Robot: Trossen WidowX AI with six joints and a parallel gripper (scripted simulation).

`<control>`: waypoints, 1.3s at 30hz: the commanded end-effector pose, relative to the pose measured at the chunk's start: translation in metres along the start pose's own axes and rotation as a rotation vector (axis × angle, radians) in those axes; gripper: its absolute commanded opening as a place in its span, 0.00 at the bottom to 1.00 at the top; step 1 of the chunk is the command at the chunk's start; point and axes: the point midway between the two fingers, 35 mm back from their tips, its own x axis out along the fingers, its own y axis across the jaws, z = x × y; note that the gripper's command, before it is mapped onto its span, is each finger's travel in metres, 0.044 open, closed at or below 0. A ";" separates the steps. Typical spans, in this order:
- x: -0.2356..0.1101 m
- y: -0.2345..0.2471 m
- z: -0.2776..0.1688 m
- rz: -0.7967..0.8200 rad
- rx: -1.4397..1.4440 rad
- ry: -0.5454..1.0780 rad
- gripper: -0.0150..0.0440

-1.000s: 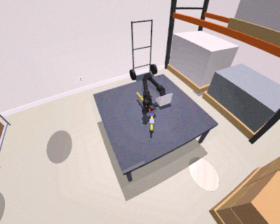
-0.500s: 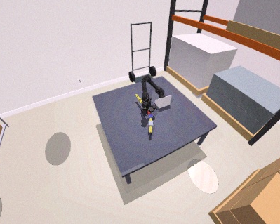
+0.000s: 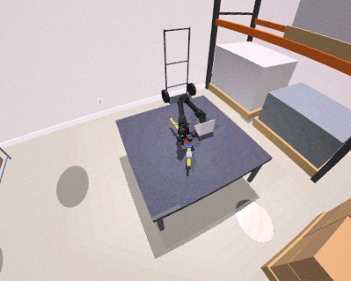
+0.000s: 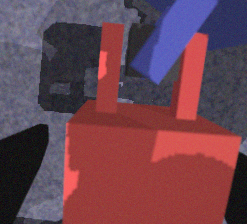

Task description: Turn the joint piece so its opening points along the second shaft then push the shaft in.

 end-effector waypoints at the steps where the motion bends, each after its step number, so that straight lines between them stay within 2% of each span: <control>1: 0.000 0.000 0.000 0.000 0.002 0.001 1.00; 11: -0.001 0.000 0.001 0.005 0.004 0.019 1.00; 25: -0.028 0.000 0.011 0.006 -0.004 0.425 1.00; 32: -0.029 0.000 0.011 0.000 0.000 0.427 1.00; 39: -0.046 -0.003 0.016 -0.044 0.214 0.397 1.00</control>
